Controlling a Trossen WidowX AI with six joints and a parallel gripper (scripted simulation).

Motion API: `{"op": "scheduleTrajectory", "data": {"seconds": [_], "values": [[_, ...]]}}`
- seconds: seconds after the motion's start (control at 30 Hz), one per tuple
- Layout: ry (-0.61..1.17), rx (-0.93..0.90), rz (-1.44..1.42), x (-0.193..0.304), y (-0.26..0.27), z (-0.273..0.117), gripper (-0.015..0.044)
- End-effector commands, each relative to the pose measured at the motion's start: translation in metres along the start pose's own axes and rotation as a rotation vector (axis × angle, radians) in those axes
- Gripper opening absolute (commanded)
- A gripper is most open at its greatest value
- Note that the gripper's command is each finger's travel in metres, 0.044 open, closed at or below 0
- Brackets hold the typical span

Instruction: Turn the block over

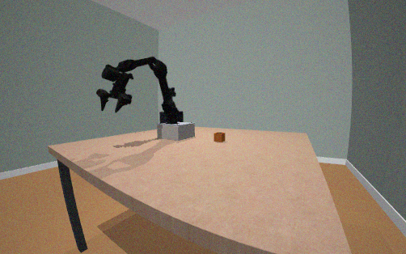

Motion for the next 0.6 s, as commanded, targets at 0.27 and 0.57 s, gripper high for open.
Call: {"op": "scheduleTrajectory", "data": {"seconds": [0.27, 0.57], "values": [[-0.167, 0.080, 0.044, -0.119, 0.013, -0.051, 0.0440], [-0.292, 0.113, -0.024, -0.217, 0.064, -0.103, 0.0440]]}}
Point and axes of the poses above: the point midway between the two fingers, 35 mm back from their tips, its own z axis out along the fingers, its own y axis across the jaws, x = y × z, the point moved 6 cm from there along -z, back along the fingers, and after that the axes turned 2 degrees about z, right-handed, at the moved point
